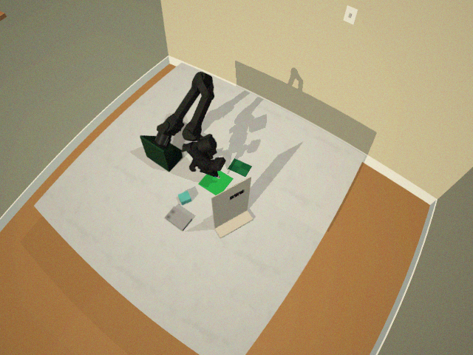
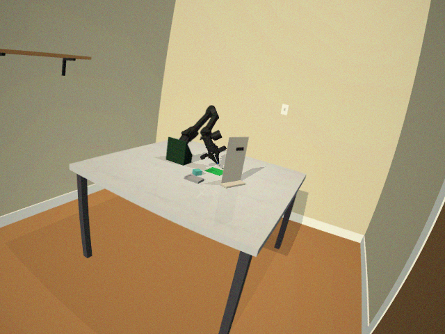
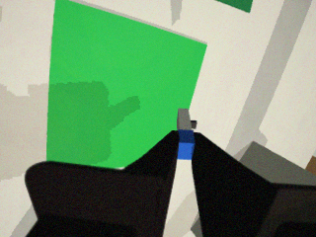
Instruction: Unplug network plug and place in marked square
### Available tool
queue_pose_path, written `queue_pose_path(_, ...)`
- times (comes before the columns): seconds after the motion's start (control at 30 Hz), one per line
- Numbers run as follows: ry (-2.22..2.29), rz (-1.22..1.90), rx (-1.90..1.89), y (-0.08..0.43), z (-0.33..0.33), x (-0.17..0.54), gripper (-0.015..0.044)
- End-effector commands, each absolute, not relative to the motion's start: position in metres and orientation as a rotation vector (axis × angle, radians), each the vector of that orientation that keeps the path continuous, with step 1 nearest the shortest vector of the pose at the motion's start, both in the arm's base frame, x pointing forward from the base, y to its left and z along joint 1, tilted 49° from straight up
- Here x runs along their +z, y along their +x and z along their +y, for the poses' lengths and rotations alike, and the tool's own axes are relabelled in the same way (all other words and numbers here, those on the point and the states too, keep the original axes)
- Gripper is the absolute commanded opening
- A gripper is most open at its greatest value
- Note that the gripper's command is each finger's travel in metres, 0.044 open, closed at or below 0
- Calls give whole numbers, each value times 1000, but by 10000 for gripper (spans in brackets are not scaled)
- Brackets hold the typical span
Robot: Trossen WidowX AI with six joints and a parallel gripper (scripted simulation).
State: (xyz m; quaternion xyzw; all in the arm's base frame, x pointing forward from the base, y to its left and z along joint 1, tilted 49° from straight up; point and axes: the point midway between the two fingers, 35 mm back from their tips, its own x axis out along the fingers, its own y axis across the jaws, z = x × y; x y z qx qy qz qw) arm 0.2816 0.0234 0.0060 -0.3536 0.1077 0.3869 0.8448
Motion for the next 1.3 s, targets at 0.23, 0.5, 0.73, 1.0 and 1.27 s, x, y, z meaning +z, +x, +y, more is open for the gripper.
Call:
queue_pose_path(0.23,-739,235,815,282,30,-1,0)
queue_pose_path(0.5,-739,235,815,282,35,-5,0)
queue_pose_path(0.73,-738,234,814,283,39,-9,0)
queue_pose_path(1.0,-736,233,813,283,44,-12,0)
queue_pose_path(1.27,-734,231,812,282,49,-15,0)
